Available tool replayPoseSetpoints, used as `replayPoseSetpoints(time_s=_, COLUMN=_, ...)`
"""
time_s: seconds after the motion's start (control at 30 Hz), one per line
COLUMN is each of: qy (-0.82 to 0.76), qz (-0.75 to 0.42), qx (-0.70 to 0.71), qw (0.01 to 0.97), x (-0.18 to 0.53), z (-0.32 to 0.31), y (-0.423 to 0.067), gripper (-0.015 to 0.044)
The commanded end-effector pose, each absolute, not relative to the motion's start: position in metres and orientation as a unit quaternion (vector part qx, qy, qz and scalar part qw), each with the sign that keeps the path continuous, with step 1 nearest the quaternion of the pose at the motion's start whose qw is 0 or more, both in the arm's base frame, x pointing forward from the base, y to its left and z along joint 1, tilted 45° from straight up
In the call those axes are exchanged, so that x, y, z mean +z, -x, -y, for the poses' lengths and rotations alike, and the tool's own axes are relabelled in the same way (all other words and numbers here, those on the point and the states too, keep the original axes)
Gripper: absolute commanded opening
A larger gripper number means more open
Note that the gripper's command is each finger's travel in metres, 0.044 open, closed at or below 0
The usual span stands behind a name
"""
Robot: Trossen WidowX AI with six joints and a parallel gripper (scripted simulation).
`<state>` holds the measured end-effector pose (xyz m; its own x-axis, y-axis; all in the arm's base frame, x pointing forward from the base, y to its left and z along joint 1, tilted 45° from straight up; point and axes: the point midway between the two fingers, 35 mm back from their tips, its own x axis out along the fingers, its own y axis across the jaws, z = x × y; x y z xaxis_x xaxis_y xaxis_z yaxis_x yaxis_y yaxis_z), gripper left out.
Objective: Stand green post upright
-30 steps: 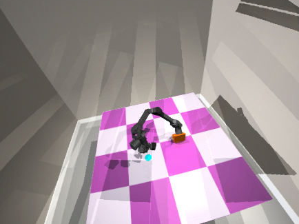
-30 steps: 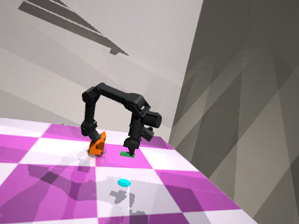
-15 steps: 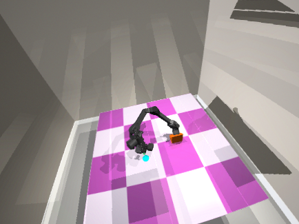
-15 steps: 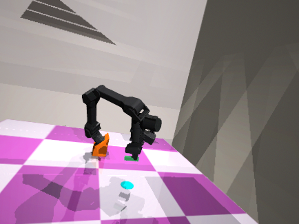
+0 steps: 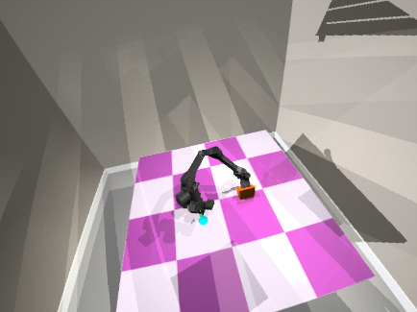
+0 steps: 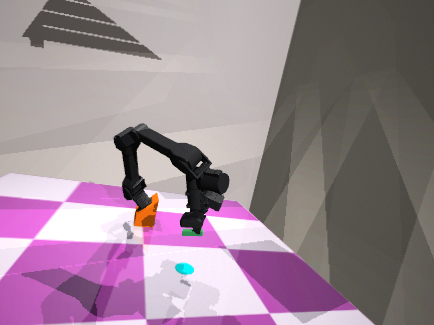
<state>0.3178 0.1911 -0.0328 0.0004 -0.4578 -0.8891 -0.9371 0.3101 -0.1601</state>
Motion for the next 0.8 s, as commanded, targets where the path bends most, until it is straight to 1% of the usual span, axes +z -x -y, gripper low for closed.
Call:
replayPoseSetpoints(time_s=0.0, qy=0.520, qz=-0.656, qx=0.266, qw=0.479, x=-0.0315, z=-0.1910, y=-0.3177, gripper=0.0023)
replayPoseSetpoints(time_s=0.77, qy=0.474, qz=-0.633, qx=0.320, qw=0.522, x=-0.0391, z=-0.1886, y=-0.3191, gripper=0.0023)
